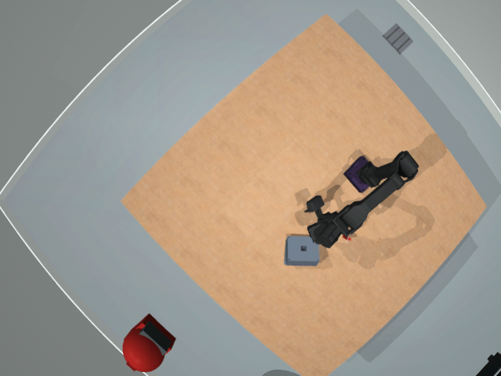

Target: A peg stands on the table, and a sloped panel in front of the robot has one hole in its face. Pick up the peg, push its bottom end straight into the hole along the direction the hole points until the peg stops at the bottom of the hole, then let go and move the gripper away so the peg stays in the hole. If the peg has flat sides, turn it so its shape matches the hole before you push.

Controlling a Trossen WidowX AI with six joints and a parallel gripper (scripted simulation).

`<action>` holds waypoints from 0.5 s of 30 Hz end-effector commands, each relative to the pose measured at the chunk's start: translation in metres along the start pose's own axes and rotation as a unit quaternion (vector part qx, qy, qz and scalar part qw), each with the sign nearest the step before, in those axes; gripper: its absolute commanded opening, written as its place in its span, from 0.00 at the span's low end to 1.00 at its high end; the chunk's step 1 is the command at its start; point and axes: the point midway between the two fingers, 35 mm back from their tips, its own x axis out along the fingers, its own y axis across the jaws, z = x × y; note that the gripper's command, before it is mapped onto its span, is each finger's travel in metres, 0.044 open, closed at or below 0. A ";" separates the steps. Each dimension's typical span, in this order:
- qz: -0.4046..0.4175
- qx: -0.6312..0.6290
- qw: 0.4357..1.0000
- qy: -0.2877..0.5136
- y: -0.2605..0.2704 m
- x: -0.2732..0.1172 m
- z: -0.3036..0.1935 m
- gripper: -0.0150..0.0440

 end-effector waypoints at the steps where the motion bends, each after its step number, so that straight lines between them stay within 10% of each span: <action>1: 0.019 -0.047 0.998 0.022 0.021 0.001 -0.006 1.00; 15: 0.071 -0.190 0.976 0.079 0.077 -0.007 -0.034 1.00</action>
